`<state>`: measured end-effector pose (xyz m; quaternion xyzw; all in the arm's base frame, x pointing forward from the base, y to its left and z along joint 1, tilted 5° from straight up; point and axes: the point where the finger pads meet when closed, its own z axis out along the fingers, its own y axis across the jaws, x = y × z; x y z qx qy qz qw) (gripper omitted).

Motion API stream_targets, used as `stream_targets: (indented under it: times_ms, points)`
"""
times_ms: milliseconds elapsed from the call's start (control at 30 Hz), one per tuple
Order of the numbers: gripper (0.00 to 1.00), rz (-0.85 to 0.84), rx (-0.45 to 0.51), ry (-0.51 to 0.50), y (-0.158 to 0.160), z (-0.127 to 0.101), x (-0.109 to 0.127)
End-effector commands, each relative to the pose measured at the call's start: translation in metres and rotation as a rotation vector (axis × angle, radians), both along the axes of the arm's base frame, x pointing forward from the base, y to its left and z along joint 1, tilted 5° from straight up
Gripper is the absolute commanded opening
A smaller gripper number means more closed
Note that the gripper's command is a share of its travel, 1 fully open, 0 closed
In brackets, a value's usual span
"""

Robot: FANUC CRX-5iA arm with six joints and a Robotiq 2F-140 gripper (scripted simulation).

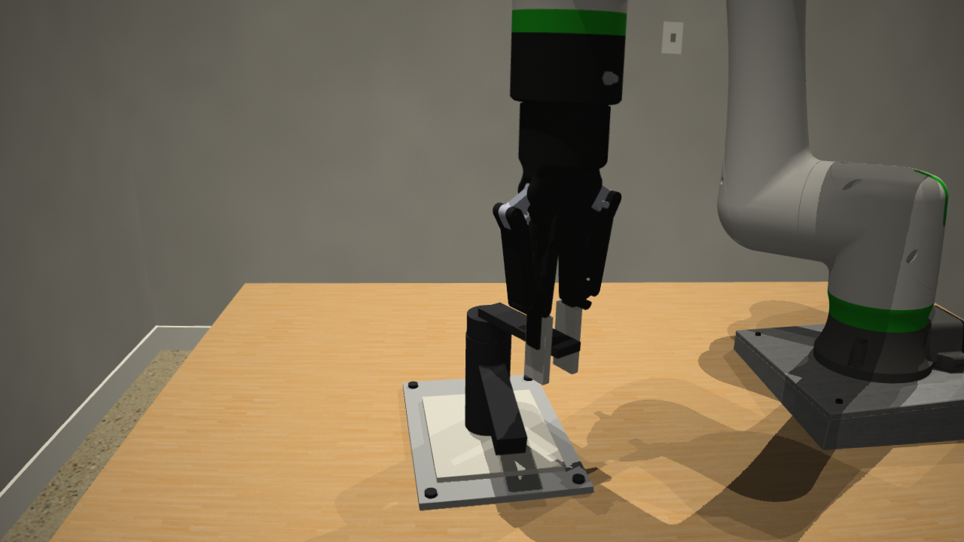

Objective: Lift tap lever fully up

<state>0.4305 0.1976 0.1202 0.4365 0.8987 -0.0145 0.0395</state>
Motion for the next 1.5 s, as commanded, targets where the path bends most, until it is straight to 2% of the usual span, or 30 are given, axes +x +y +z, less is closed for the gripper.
stream_targets:
  times_ms: [0, 633, 1467]
  points:
    - [0.00, 0.000, 0.000, 0.000, 0.000, 0.003, 0.000]
    - [0.00, 0.000, 0.000, 0.000, -0.008, 0.035, 0.006]
    - [0.00, 0.000, 0.000, 0.000, -0.008, 0.037, 0.006]
